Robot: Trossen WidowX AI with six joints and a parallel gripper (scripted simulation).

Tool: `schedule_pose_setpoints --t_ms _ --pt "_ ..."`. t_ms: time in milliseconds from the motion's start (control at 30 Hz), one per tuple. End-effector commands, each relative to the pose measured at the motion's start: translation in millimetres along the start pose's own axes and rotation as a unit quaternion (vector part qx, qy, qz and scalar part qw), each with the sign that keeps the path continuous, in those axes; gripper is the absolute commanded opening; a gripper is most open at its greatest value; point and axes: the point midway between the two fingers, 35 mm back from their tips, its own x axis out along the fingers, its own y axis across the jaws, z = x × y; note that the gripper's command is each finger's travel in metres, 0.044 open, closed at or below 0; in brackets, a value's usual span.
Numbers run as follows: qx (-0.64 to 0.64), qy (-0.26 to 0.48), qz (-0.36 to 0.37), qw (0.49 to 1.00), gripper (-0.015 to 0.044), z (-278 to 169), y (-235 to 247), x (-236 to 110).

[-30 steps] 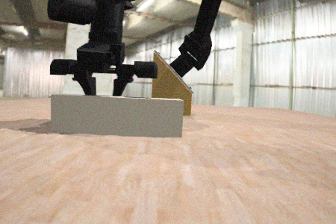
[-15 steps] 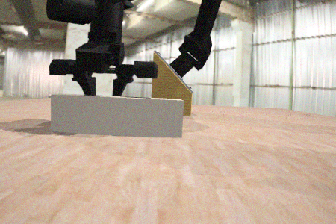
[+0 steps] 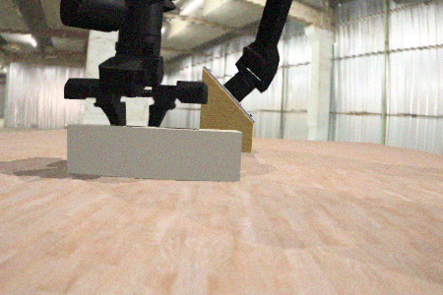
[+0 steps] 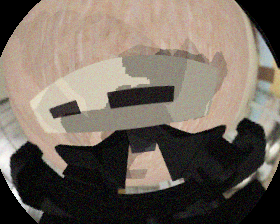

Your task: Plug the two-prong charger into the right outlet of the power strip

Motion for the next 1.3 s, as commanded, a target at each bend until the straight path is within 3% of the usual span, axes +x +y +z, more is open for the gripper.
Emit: schedule_pose_setpoints --t_ms 0,1267 --pt "-0.016 -0.013 -0.003 1.0 0.0 13.1 0.5 2.1" --pt "-0.016 -0.013 -0.003 1.0 0.0 8.4 0.4 1.1"
